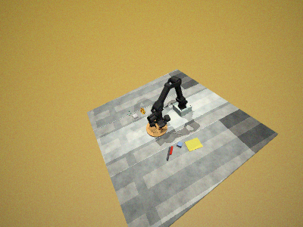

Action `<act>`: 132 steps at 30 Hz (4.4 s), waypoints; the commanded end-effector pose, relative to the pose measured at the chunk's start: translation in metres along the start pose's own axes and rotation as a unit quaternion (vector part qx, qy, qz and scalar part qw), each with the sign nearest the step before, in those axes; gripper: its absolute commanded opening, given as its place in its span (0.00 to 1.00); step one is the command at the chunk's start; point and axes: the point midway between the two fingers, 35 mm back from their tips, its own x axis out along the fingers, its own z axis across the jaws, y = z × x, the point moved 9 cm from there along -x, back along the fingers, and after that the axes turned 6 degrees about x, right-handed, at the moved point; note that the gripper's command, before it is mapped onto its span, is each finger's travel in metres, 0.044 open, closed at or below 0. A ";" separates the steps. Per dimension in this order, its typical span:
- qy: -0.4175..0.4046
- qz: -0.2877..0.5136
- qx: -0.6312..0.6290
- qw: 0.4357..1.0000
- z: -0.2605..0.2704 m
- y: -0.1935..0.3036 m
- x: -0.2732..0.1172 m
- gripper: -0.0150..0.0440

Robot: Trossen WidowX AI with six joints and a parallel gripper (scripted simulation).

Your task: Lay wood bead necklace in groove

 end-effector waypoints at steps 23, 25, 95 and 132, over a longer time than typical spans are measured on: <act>-0.006 0.002 -0.004 1.000 0.003 0.001 0.033 0.90; -0.003 0.002 -0.002 1.000 0.001 0.000 0.031 0.85; -0.006 0.002 -0.004 1.000 0.012 0.003 0.020 0.25; -0.005 0.002 -0.004 1.000 0.012 0.003 0.022 0.97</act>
